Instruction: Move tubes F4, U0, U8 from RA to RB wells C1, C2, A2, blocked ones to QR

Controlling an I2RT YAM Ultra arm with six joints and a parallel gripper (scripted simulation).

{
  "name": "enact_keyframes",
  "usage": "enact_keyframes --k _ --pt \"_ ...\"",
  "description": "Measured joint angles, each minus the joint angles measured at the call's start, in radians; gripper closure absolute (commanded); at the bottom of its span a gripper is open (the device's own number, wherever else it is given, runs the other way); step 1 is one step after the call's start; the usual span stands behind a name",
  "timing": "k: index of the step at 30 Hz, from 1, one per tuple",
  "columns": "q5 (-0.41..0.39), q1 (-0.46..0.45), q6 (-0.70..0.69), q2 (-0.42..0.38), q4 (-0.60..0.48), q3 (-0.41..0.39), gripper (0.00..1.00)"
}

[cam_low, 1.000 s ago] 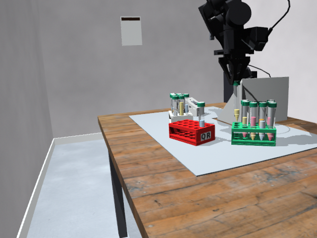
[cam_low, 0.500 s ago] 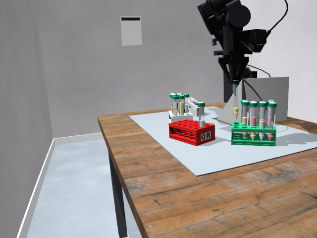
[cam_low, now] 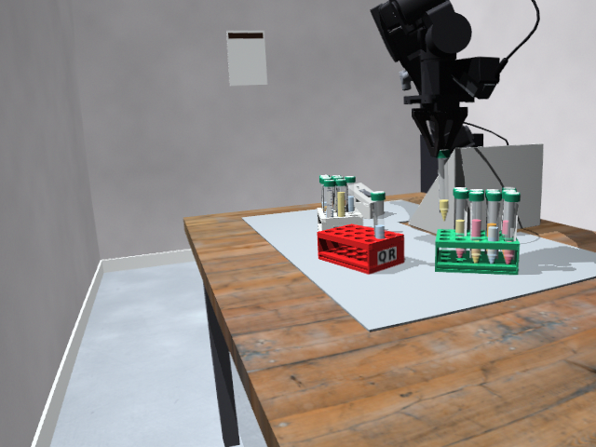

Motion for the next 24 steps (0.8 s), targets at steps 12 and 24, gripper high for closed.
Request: enact_keyframes --k 12,24 --pt "-0.005 0.008 0.007 -0.066 0.026 -0.093 1.0" --pt "-0.011 0.019 0.015 -0.13 0.048 -0.178 1.0"
